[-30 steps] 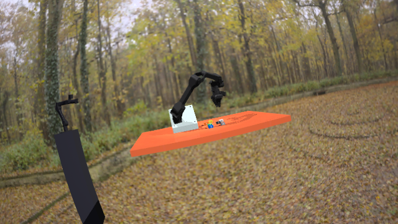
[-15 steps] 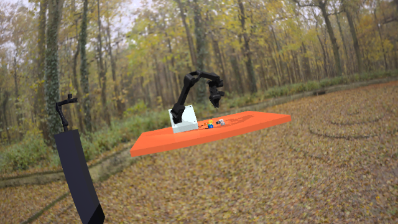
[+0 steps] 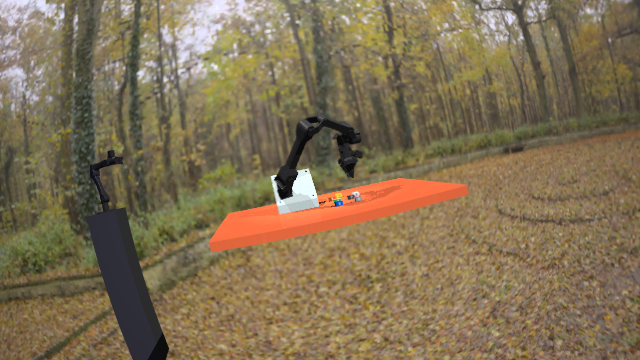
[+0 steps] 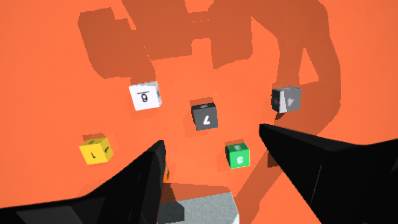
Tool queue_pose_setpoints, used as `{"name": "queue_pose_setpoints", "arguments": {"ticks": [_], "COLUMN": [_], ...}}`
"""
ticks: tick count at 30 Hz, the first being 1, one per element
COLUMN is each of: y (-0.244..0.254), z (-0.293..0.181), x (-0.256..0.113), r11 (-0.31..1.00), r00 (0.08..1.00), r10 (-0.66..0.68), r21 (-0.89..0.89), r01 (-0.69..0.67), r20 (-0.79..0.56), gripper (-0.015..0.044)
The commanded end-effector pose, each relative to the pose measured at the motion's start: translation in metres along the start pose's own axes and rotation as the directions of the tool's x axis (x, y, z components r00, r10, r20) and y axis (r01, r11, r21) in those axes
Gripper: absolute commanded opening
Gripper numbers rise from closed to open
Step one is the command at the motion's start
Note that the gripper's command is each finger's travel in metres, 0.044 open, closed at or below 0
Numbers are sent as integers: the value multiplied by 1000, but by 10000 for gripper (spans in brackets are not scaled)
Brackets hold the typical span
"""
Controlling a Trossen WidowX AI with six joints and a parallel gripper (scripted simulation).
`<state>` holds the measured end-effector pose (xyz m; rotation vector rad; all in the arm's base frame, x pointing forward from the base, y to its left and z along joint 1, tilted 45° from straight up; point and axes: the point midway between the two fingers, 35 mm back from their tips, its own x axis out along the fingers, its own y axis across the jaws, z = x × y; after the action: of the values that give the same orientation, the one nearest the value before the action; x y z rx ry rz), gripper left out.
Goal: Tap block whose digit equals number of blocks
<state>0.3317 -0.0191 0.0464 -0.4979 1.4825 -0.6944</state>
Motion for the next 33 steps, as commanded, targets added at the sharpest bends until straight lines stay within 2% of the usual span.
{"name": "queue_pose_setpoints", "arguments": {"ticks": [1,3,10,18,33], "y": [-5,-6,-6,-6,-7], "z": [-8,-9,-9,-9,-10], "x": [46,56,56,57,81], "r11": [1000,1000,1000,1000,1000], "r00": [999,999,999,999,999], "r10": [-17,-19,-19,-19,-20], "r21": [-7,-7,-7,-7,-7], "r01": [17,19,19,19,20], "r20": [-28,-28,-28,-28,-28], "gripper": [242,190,20,20,20]}}
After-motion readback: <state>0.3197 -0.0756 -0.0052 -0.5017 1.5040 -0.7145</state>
